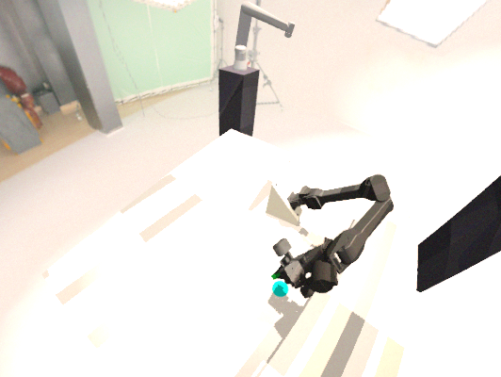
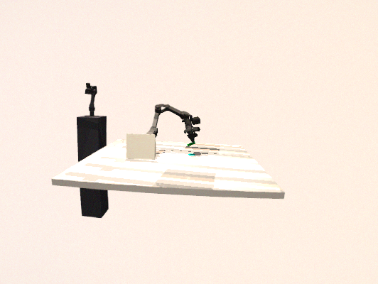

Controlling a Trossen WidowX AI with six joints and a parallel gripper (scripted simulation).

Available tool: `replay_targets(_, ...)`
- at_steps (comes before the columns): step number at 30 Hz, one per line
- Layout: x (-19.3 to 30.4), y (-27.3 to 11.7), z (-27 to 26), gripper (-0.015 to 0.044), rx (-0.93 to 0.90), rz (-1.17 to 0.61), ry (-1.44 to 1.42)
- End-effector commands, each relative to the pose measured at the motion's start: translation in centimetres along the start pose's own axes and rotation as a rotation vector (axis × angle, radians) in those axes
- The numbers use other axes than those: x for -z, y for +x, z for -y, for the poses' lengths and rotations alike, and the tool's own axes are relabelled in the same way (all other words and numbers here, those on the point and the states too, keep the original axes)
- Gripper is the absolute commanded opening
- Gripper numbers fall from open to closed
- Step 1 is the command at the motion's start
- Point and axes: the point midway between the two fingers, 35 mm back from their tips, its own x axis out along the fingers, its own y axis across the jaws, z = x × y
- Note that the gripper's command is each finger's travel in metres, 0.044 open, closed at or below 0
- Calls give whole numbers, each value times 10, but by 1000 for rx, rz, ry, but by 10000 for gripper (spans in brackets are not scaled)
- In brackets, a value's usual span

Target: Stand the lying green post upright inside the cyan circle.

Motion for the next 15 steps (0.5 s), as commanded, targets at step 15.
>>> replay_targets(15, -1, 0, -1, 22, 31, 123, 13)
